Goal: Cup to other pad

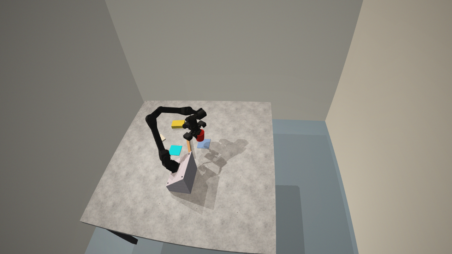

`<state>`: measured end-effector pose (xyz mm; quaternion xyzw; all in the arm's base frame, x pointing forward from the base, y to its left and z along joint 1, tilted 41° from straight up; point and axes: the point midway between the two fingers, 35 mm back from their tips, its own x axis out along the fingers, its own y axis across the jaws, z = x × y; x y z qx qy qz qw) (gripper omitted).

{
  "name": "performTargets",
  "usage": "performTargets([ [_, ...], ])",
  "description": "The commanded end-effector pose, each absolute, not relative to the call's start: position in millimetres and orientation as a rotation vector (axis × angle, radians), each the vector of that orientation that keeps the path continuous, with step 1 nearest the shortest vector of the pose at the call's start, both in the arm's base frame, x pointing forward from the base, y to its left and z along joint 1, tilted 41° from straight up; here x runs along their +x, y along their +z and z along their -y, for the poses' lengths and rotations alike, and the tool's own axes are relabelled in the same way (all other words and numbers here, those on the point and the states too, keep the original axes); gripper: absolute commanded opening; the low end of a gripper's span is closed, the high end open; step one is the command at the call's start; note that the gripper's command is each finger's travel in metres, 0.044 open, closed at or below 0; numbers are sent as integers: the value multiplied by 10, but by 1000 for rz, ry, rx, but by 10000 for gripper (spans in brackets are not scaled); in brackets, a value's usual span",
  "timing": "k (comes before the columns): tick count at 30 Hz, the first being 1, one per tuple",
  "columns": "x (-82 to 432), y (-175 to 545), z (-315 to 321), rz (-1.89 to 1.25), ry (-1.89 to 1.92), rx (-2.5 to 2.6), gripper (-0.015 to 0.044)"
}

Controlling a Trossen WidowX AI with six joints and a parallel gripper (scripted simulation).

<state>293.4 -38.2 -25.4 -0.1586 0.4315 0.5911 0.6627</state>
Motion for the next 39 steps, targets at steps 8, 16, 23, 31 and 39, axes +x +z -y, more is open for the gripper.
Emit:
performTargets([
  [8,2841,-112,246,-971,1331,-362,0],
  [16,2769,-21,148,-971,1331,-361,0],
  [23,2706,59,62,-971,1331,-361,0],
  [31,2637,151,-35,-971,1332,-360,0],
  [39,2570,241,-130,-971,1332,-359,0],
])
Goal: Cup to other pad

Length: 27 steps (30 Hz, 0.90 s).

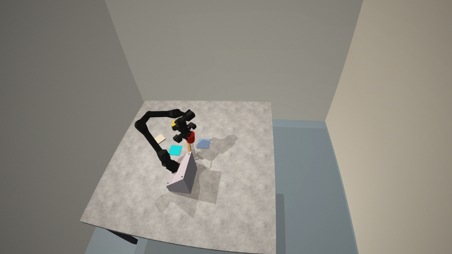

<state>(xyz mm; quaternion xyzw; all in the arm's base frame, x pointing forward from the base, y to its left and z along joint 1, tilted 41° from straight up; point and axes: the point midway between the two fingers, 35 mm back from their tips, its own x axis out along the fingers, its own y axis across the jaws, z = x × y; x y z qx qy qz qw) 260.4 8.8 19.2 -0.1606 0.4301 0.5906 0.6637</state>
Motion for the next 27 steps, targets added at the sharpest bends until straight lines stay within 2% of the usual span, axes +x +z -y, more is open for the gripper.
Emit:
performTargets([
  [1,2562,253,-142,-971,1332,-359,0],
  [27,2346,551,-449,-971,1334,-356,0],
])
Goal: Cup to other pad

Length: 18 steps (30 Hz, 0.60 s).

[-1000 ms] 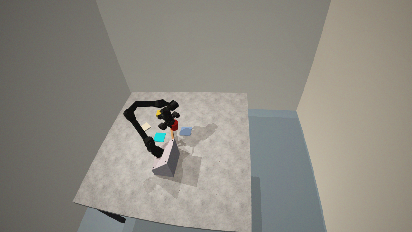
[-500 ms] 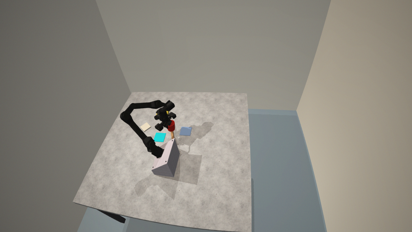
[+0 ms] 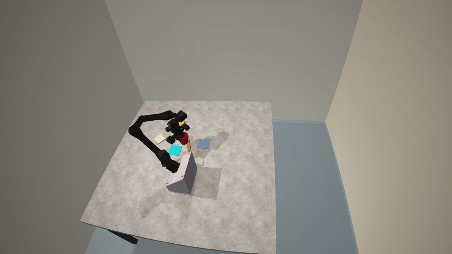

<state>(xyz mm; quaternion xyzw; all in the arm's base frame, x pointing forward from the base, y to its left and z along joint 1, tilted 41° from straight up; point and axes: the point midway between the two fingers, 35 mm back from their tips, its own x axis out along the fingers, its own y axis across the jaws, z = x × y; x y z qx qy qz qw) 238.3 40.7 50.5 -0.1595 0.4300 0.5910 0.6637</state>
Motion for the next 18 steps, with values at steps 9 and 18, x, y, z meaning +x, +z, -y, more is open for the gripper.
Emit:
performTargets([
  [9,2270,655,-555,-971,1334,-355,0],
  [18,2194,759,-660,-971,1335,-354,0],
])
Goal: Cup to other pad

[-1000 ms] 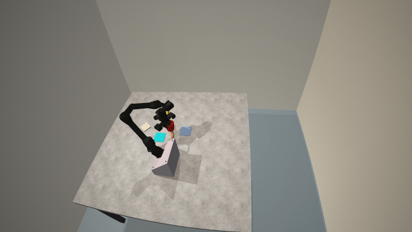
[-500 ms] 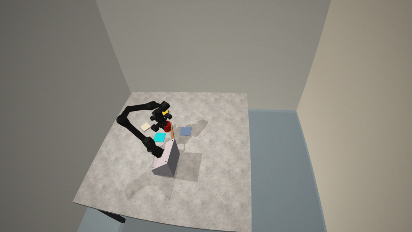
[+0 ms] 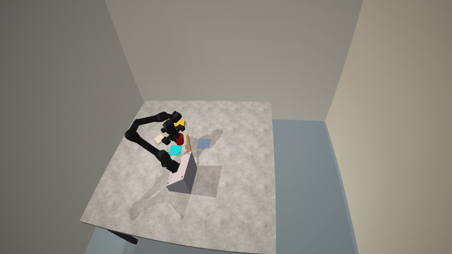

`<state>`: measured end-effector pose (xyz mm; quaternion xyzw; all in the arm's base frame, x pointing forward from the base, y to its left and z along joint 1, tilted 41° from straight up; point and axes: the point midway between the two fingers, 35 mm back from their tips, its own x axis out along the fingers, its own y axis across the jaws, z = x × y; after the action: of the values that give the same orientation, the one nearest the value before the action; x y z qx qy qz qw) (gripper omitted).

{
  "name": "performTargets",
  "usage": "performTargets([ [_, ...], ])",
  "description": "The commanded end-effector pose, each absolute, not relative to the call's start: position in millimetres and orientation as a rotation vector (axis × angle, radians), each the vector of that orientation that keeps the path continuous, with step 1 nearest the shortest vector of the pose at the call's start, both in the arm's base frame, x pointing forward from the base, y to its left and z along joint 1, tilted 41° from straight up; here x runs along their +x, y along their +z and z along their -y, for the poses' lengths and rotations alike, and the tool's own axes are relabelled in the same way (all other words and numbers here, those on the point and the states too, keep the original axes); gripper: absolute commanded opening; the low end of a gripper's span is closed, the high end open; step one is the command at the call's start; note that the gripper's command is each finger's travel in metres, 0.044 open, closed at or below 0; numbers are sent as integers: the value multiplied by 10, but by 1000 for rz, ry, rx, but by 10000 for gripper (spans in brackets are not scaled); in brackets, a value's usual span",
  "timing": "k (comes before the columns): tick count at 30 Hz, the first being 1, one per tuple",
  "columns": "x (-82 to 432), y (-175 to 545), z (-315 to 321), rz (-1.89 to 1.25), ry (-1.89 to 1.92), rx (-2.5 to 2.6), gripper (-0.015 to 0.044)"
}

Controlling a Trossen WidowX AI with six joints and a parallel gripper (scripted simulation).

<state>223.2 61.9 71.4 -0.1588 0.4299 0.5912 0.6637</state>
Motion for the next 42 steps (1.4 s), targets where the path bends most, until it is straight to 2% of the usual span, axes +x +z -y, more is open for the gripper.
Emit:
performTargets([
  [1,2185,770,-671,-971,1335,-354,0],
  [28,1929,1077,-978,-970,1337,-351,0],
  [42,1926,973,-1068,-970,1336,-352,0],
])
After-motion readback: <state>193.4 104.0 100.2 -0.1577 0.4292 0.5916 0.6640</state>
